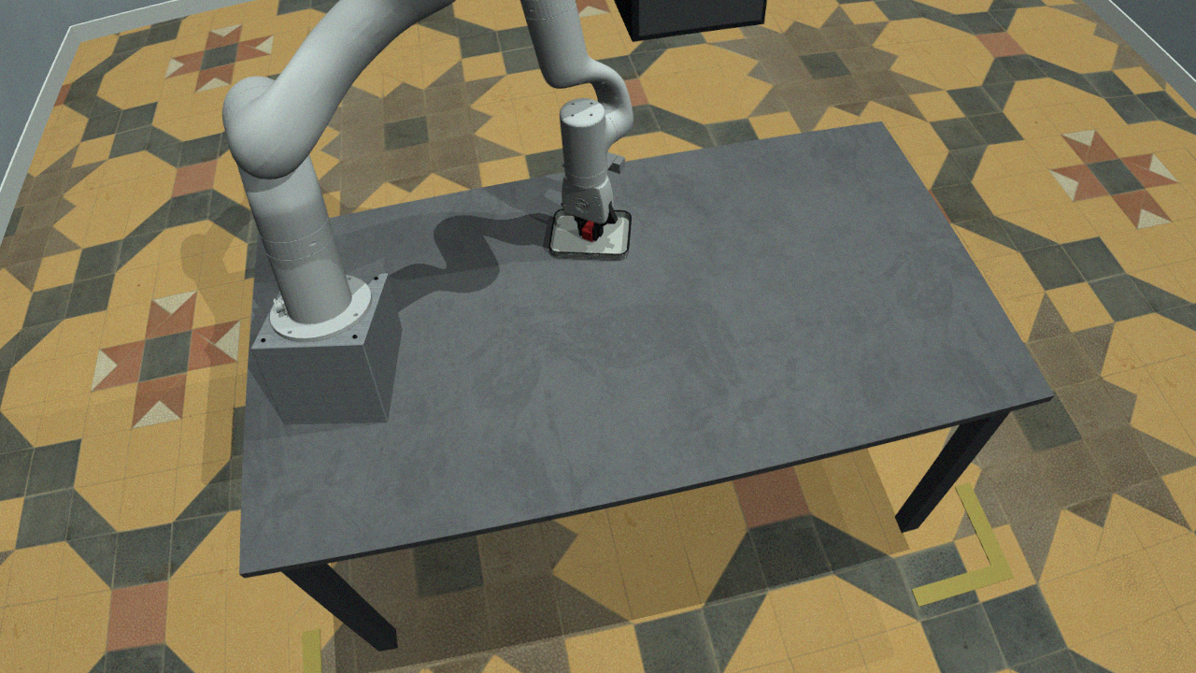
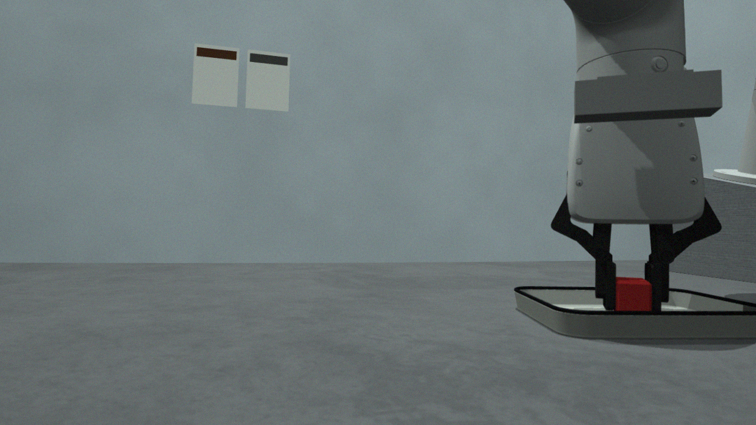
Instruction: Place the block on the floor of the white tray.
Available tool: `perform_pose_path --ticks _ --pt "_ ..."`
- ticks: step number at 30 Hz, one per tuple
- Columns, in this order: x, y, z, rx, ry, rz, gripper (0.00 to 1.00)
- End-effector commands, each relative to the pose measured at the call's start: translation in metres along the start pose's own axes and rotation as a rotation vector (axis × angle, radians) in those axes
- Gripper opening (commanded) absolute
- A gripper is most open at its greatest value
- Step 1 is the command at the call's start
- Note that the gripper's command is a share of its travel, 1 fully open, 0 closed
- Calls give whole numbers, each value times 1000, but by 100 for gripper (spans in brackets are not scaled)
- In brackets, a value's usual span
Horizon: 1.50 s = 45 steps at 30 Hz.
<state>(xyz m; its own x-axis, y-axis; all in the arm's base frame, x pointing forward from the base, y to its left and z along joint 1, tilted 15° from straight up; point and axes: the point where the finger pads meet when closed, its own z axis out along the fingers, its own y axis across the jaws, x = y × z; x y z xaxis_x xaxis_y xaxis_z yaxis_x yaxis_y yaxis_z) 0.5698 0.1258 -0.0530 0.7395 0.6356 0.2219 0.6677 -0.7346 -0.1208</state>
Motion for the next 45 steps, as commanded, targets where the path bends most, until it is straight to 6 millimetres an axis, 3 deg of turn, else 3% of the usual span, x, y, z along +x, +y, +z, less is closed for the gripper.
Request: perform_pose_path --ticks 1,25,26,45 --pt "1 1 0 -1 2 0 0" --pt "1 1 1 -1 2 0 0" --pt "1 1 1 -1 2 0 48" --pt "1 1 1 -1 2 0 48"
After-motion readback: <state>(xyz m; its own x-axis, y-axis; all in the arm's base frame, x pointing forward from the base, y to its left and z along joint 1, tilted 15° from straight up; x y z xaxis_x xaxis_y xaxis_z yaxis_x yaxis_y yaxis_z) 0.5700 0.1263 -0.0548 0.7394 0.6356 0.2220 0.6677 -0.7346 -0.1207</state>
